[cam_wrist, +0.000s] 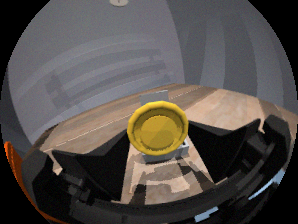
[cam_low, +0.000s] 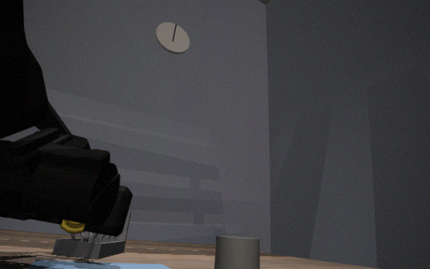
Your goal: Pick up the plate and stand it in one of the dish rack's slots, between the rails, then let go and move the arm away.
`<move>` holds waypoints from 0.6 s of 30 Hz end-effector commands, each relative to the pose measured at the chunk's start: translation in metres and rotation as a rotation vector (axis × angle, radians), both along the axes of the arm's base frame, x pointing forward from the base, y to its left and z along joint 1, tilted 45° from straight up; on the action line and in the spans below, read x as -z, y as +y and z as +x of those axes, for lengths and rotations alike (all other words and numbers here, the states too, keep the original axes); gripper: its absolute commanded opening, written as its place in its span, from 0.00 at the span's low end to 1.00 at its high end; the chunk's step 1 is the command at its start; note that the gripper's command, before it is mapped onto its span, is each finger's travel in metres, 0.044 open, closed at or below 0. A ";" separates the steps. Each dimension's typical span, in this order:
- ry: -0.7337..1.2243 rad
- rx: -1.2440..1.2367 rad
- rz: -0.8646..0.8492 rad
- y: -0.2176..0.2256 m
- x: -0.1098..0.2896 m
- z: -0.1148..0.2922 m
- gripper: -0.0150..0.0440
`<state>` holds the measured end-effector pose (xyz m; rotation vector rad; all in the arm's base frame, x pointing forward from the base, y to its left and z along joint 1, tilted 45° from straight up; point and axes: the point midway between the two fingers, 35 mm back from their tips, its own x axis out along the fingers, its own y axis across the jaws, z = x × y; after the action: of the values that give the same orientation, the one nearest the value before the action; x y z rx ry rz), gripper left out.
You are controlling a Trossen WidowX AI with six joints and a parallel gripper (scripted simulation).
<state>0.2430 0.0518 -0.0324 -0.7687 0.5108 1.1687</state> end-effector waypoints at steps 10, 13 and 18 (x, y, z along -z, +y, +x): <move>-0.055 -0.028 0.006 0.000 -0.003 -0.001 0.25; -0.050 -0.025 0.003 0.005 0.001 0.003 0.25; -0.046 -0.021 0.001 0.010 0.005 0.006 0.25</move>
<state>0.2481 0.0591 -0.0347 -0.8038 0.4565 1.1685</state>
